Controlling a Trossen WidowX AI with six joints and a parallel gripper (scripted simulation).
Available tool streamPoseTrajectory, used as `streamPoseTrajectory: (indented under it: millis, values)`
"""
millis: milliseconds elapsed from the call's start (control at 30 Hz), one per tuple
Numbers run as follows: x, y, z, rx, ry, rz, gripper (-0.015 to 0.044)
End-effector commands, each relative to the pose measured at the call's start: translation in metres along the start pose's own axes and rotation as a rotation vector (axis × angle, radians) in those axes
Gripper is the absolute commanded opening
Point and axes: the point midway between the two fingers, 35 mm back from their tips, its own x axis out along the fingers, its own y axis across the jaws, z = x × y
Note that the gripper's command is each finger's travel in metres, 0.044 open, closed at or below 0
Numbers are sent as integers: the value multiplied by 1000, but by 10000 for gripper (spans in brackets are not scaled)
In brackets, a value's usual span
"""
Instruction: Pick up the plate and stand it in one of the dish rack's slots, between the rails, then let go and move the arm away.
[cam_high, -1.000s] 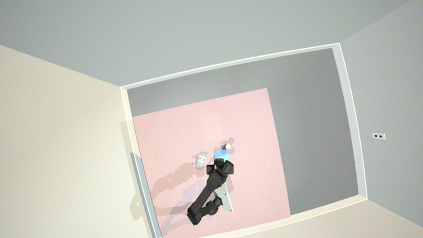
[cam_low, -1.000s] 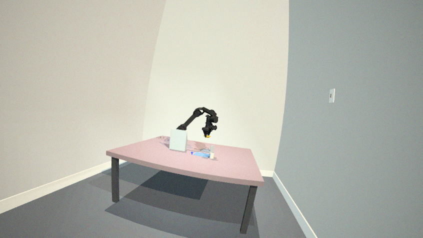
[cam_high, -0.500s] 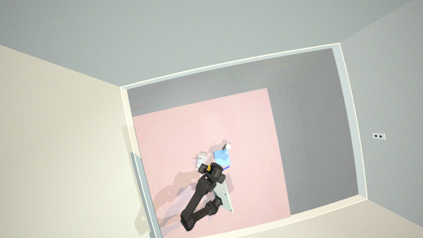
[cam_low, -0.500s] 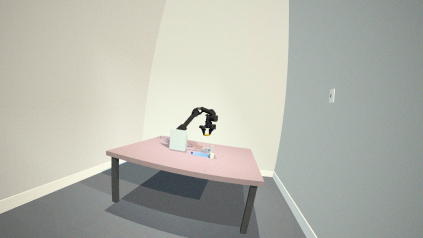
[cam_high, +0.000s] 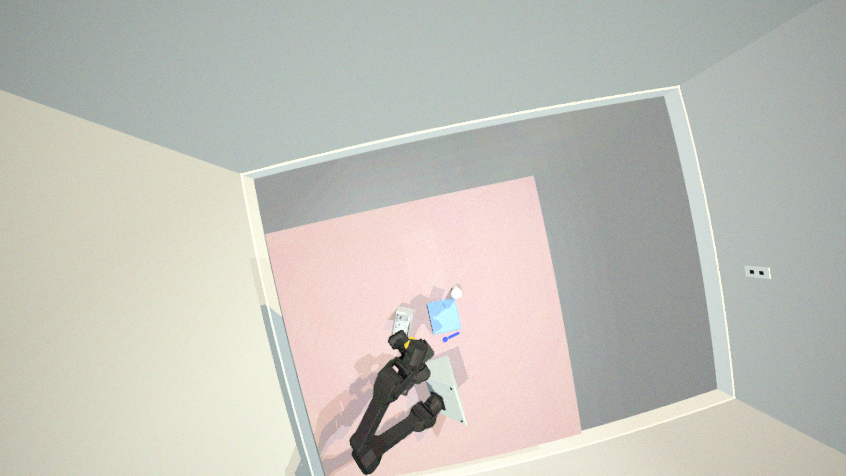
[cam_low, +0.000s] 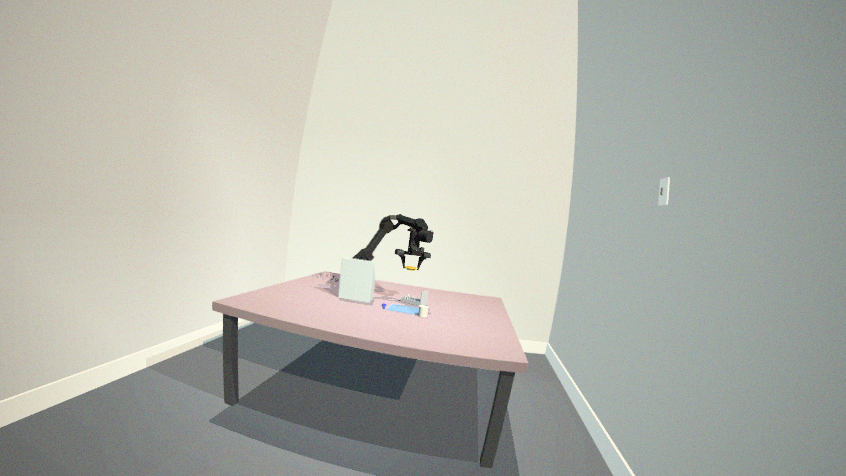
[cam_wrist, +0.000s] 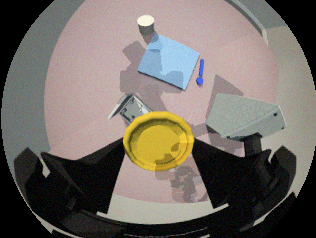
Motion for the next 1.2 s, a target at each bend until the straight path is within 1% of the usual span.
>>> streamPoseTrajectory:
  millis: [0,567,867,1167]
  values:
    - [1,-4,-19,169,5,2,0]
    - [9,-22,-77,733,15,-4,0]
    - [12,-23,-76,728,0,-12,0]
    - [44,-35,-61,574,-207,-96,0]
